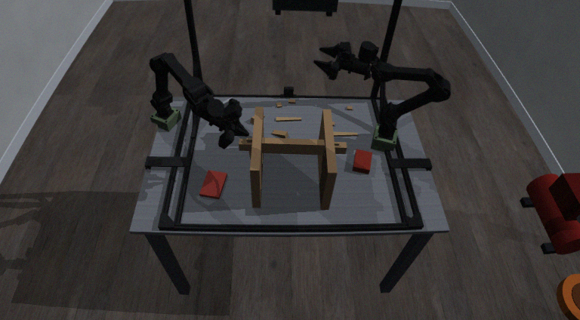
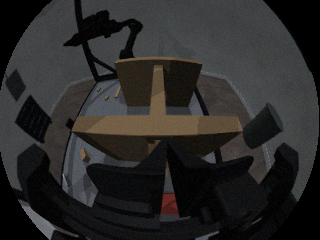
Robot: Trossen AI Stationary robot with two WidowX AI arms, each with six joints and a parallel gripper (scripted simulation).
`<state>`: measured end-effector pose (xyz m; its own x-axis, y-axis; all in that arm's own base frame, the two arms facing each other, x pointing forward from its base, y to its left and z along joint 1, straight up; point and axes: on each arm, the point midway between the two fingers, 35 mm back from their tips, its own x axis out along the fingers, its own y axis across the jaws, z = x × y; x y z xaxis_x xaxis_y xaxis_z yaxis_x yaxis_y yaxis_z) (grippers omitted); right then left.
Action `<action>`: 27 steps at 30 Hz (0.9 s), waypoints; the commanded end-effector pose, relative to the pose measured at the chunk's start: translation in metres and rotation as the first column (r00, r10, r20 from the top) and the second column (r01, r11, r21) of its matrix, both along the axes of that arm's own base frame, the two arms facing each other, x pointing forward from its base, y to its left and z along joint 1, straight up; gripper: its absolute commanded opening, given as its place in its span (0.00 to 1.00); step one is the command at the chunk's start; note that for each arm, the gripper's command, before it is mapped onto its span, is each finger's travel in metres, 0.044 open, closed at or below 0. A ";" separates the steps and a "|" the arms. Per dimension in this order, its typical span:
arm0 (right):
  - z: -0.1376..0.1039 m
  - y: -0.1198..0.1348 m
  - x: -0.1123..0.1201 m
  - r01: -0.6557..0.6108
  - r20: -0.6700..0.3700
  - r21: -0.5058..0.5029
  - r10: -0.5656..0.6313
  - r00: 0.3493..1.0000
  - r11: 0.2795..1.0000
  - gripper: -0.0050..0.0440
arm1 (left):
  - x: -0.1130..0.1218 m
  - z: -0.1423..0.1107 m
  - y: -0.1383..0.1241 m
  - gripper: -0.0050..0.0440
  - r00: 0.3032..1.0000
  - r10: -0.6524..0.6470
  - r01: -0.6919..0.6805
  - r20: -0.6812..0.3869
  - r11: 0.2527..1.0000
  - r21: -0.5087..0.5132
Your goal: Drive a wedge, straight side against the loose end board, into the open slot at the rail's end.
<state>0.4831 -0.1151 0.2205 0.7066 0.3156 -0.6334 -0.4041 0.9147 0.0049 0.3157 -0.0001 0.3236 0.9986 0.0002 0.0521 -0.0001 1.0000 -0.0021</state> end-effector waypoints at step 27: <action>-0.033 0.004 -0.007 -0.001 0.026 0.009 0.001 1.000 1.000 0.10 | 0.000 0.000 0.000 1.00 1.000 0.001 -0.001 0.000 1.000 0.000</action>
<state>0.4795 -0.1134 0.1931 0.7256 0.3176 -0.6105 -0.4045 0.9145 -0.0049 0.3157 0.0003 0.3237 0.9986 0.0014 0.0526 -0.0012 1.0000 -0.0021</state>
